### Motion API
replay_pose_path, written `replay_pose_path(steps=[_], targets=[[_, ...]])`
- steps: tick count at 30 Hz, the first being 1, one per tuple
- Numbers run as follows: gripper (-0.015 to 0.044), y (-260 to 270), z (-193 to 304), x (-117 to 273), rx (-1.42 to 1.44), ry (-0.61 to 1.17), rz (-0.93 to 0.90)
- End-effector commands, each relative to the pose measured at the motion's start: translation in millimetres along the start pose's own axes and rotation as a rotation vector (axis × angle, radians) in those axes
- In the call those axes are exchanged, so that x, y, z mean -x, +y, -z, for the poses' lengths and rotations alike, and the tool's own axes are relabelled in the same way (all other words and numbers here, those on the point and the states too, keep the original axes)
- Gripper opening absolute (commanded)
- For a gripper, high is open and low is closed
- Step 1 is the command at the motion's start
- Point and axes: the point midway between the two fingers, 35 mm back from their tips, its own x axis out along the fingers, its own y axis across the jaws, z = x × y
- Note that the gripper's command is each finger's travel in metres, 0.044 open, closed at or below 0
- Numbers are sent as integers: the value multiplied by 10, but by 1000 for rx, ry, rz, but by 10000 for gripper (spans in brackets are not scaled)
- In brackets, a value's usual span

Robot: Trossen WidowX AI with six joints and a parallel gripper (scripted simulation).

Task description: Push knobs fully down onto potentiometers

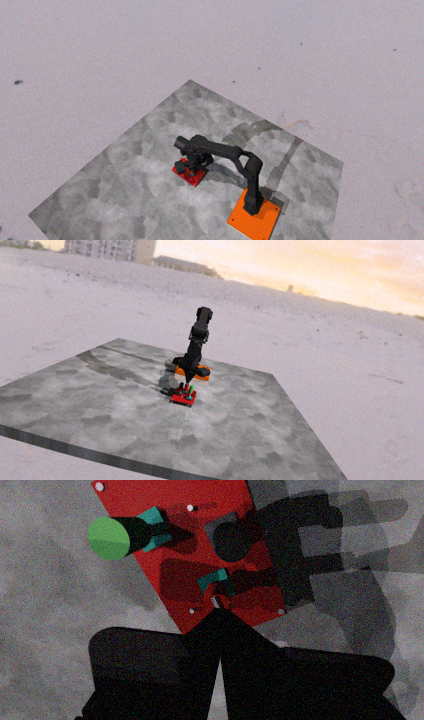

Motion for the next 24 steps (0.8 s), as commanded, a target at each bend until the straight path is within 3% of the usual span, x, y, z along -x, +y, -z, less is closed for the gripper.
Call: replay_pose_path(steps=[1, 4, 12, 20, 24], targets=[[0, 14, -22, 95, 1, -12, -7], [0, 14, -21, 105, 1, -12, -7], [210, 1, -2, 41, 0, 0, 0], [0, 179, -178, 175, -81, -65, -94], [0, 220, -209, 227, -215, -54, -90]])
